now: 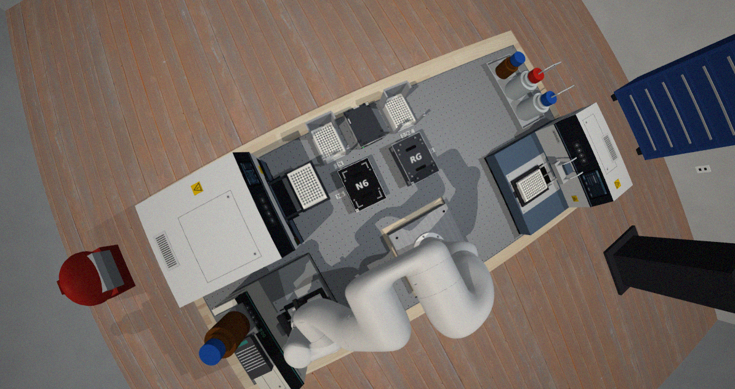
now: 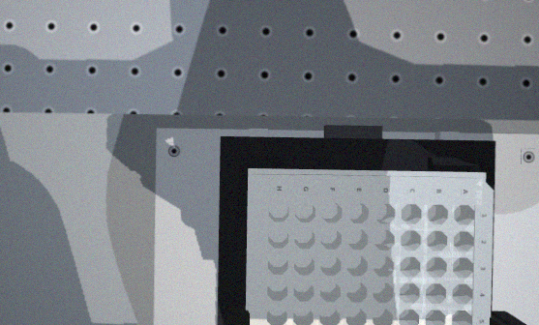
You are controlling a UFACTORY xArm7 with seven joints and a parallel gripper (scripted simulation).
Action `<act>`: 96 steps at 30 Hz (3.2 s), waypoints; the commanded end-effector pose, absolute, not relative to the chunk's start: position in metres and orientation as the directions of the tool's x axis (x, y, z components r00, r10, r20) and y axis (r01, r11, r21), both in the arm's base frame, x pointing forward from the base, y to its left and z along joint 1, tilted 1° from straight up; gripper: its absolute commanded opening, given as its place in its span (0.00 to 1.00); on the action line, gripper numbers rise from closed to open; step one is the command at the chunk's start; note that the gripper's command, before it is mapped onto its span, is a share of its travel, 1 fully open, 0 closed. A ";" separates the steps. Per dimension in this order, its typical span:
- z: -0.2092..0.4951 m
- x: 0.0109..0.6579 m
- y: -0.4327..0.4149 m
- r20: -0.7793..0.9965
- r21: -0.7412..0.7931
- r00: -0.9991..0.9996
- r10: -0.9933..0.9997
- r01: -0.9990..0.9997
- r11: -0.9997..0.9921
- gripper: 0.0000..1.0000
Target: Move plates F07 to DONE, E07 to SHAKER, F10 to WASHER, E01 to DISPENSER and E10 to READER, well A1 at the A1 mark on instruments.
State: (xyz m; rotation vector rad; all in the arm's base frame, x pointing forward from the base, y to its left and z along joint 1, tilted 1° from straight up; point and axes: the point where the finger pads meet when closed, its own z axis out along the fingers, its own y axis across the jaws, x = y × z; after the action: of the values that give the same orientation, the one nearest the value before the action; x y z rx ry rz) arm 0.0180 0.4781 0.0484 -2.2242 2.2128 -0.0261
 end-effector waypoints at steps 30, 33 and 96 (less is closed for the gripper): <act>0.081 0.017 0.480 0.003 -0.015 0.005 -1.000 -1.000 -0.005 0.00; 0.085 0.017 0.480 0.003 -0.015 0.005 -1.000 -1.000 -0.005 0.00; 0.158 0.016 0.481 0.003 -0.015 0.005 -1.000 -1.000 -0.005 0.00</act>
State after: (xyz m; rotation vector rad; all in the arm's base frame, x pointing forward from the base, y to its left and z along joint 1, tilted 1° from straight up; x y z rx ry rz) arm 0.0164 0.4794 0.1558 -2.2234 2.2121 -0.0250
